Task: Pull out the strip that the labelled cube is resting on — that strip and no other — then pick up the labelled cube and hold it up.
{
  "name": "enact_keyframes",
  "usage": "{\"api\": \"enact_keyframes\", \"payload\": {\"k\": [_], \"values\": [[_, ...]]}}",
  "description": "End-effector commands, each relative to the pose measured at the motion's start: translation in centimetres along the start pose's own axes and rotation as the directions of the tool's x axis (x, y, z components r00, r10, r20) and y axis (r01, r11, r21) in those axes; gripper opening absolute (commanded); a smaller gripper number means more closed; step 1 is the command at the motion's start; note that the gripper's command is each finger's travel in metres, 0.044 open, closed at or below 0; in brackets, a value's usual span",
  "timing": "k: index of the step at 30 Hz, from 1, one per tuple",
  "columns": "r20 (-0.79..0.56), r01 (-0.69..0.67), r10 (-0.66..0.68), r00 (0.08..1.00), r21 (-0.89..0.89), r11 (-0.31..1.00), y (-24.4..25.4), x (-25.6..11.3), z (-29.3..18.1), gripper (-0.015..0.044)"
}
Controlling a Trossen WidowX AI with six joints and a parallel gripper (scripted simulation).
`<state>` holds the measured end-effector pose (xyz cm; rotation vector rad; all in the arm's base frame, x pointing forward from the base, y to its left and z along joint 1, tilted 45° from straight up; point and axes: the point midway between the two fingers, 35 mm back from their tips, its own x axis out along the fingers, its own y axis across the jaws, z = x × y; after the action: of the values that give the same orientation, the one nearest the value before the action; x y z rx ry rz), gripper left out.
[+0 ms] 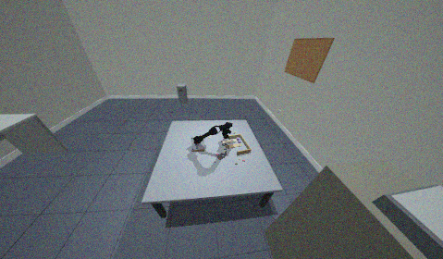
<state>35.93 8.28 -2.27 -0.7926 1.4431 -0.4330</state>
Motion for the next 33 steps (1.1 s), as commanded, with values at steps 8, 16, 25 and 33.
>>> {"api": "enact_keyframes", "payload": {"k": [8,16,25,33], "values": [[-0.009,-0.006,0.006,1.0,0.004,1.0,0.0,1.8,0.1,0.0],[-0.009,-0.006,0.006,1.0,0.004,1.0,0.1,3.1,0.1,0.0],[-0.009,-0.005,0.005,1.0,0.004,1.0,0.0,4.6,0.1,0.0],[-0.009,-0.004,0.004,1.0,0.004,1.0,0.0,5.9,0.0,0.0]]}}
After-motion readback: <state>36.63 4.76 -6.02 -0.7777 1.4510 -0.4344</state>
